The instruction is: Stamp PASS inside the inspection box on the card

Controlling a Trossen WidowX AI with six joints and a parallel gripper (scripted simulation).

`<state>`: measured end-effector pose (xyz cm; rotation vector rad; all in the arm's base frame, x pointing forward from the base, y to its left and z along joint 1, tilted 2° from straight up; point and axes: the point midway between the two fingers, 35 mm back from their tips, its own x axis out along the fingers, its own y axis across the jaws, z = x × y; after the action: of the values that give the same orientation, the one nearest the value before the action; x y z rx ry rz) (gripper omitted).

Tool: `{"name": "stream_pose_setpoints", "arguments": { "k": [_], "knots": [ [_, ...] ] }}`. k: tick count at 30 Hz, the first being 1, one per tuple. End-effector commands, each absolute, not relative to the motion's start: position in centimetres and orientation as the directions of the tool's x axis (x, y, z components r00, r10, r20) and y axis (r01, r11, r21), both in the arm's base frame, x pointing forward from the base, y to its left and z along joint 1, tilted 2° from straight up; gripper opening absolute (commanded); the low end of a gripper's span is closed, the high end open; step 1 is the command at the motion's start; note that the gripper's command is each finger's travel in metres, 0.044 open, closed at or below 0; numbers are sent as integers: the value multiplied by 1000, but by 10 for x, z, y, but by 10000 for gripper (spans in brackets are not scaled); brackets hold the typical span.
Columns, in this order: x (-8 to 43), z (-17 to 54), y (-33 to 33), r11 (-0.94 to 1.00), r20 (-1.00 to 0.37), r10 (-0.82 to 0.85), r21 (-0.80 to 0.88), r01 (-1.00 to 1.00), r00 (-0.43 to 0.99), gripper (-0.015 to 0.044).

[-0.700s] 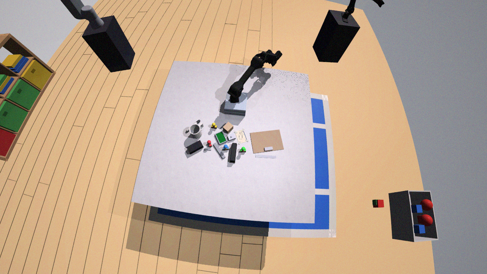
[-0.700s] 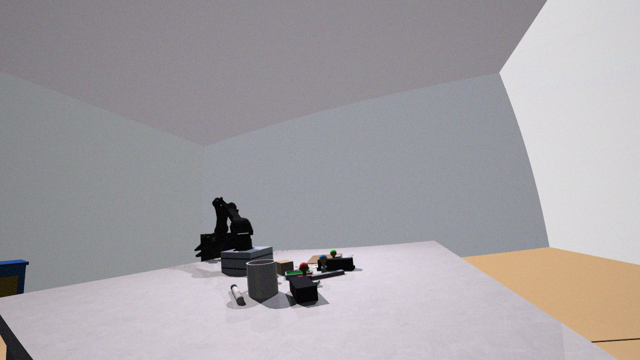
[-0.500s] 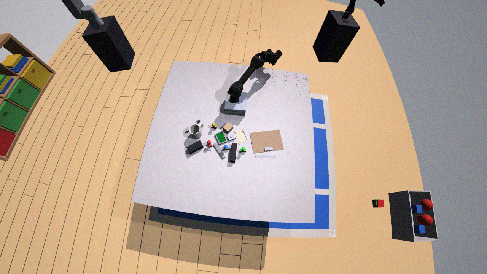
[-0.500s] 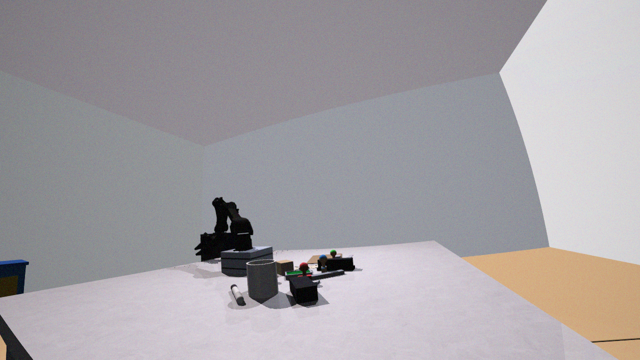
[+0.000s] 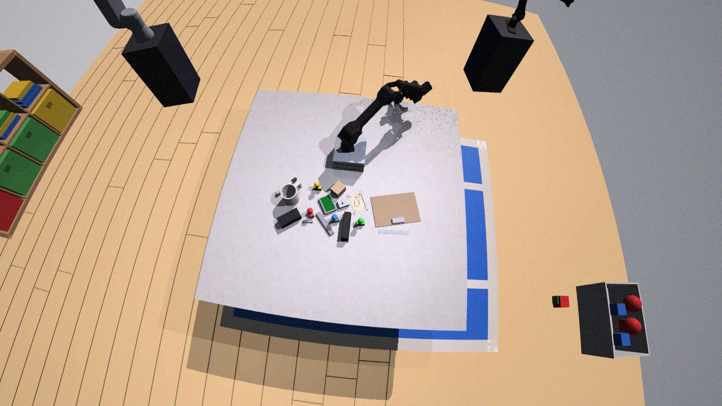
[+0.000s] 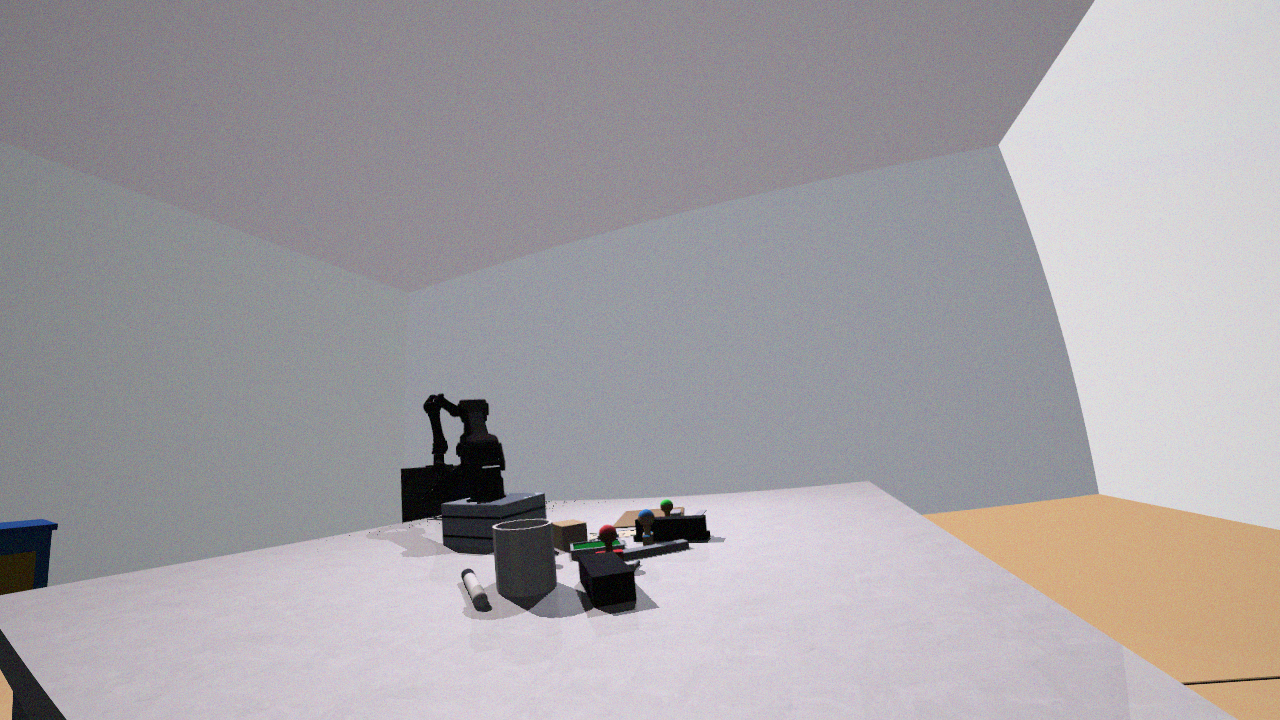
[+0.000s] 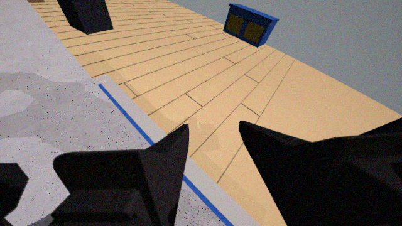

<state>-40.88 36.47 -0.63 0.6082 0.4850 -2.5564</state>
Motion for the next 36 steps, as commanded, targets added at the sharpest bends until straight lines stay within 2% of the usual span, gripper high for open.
{"name": "stream_pose_setpoints", "arguments": {
  "k": [1, 10, 19, 28, 36],
  "knots": [
    [-359, 4, 408, -912, -533, -237, -166, 375, -812, 213],
    [-210, 10, 485, -999, -649, 36, 6, -52, -760, 213],
    [-45, 19, 505, -860, -744, 249, 125, -495, -620, 213],
    [119, 22, 471, -482, -844, 355, 203, -852, -402, 213],
    [246, 27, 394, -46, -903, 369, 219, -975, -220, 213]
  ]
}}
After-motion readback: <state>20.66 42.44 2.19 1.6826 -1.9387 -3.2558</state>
